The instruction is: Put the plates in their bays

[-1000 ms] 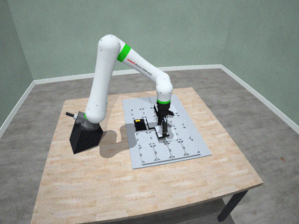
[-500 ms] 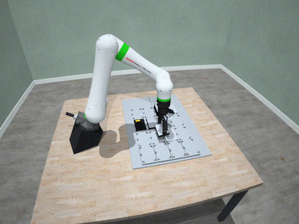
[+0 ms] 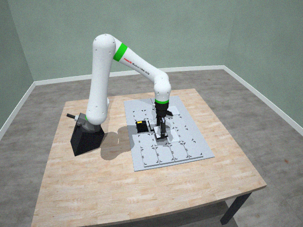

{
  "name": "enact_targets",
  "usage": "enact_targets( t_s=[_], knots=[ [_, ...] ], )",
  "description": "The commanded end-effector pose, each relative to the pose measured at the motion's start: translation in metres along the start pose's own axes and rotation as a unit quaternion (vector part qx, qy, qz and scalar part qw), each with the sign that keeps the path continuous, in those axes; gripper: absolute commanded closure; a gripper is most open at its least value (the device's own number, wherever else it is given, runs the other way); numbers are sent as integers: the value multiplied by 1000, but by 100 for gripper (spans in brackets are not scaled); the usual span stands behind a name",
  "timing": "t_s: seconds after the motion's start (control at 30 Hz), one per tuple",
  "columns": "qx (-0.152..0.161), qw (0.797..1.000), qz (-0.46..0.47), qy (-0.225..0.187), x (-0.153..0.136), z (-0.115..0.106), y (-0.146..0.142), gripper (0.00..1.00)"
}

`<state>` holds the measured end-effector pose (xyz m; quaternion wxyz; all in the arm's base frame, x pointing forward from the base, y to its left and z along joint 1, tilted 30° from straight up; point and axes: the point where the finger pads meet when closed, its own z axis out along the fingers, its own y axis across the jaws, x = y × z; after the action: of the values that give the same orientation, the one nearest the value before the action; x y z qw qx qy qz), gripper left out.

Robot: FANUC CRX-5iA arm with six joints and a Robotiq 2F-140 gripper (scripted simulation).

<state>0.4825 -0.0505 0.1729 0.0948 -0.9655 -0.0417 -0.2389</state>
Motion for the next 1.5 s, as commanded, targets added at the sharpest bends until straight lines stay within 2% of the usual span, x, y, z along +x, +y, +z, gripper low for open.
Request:
enact_targets(
  t_s=[0.0,0.4,1.47],
  knots=[
    [0,1000,0,1,-10,-1,0,90],
    [0,1000,0,1,-10,-1,0,90],
    [0,1000,0,1,-8,39,0,90]
  ],
)
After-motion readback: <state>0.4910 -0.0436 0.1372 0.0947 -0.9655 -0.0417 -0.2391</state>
